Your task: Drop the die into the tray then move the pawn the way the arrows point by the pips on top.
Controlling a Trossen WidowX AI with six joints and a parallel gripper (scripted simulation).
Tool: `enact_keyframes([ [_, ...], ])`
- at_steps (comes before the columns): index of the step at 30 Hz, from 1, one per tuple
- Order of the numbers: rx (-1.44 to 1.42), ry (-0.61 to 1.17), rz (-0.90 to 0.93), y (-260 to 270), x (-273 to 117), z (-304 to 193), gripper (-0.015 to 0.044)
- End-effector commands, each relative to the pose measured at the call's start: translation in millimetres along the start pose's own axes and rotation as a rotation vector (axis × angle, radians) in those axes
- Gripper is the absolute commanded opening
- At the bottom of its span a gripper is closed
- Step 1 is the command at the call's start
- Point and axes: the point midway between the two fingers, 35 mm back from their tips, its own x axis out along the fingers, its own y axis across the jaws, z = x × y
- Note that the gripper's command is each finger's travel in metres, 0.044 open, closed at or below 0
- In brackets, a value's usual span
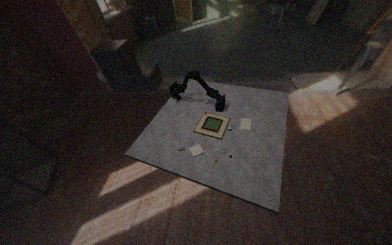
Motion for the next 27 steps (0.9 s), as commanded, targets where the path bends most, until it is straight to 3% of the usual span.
enact_keyframes([
  [1, 0.067, -0.102, 0.057, 13, -4, 52, 0.0275],
  [15, 0.326, -0.369, 0.382, 89, -53, 212, 0.0275],
  [27, 0.465, -0.41, 0.778, 189, -150, 315, 0.0275],
])
